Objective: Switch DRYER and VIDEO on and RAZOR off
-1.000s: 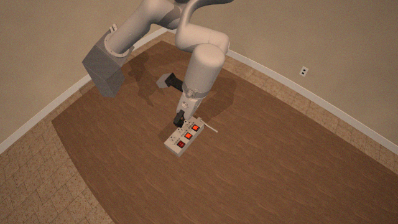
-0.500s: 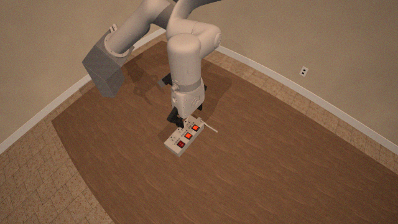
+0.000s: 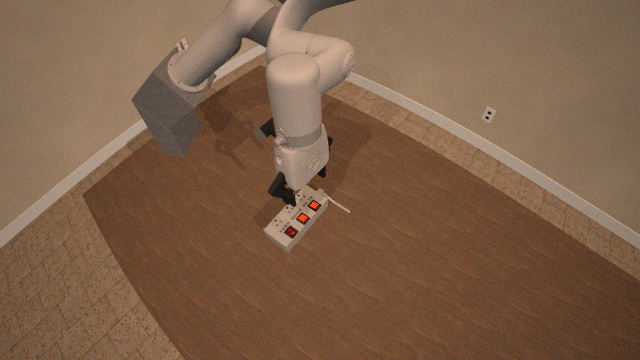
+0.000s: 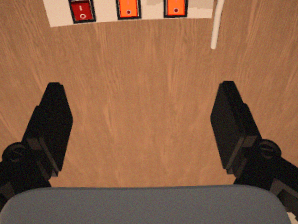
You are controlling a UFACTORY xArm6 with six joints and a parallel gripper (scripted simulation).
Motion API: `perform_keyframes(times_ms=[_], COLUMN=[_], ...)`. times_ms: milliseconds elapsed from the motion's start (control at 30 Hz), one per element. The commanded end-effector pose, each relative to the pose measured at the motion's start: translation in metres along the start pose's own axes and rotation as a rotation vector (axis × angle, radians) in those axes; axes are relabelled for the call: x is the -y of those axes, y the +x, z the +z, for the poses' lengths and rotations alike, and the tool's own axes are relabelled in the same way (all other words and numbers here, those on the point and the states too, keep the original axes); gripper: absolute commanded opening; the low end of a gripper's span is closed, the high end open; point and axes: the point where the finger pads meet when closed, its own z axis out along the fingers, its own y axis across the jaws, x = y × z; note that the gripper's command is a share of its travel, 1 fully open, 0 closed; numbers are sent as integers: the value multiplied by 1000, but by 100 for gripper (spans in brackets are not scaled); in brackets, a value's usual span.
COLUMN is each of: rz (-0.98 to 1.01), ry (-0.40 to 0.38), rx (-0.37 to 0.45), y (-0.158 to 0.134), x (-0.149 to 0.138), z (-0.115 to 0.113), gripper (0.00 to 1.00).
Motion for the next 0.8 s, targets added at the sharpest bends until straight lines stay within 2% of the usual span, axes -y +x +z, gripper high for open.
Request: perform_keyframes(times_ms=[0, 400, 600, 767], rz=[0, 93, 262, 482], ry=[1, 0, -1, -3], rx=[2, 2, 2, 3], y=[-1, -1, -1, -1], x=[0, 1, 3, 5], z=[0, 1, 3, 5], gripper=[100, 100, 100, 100])
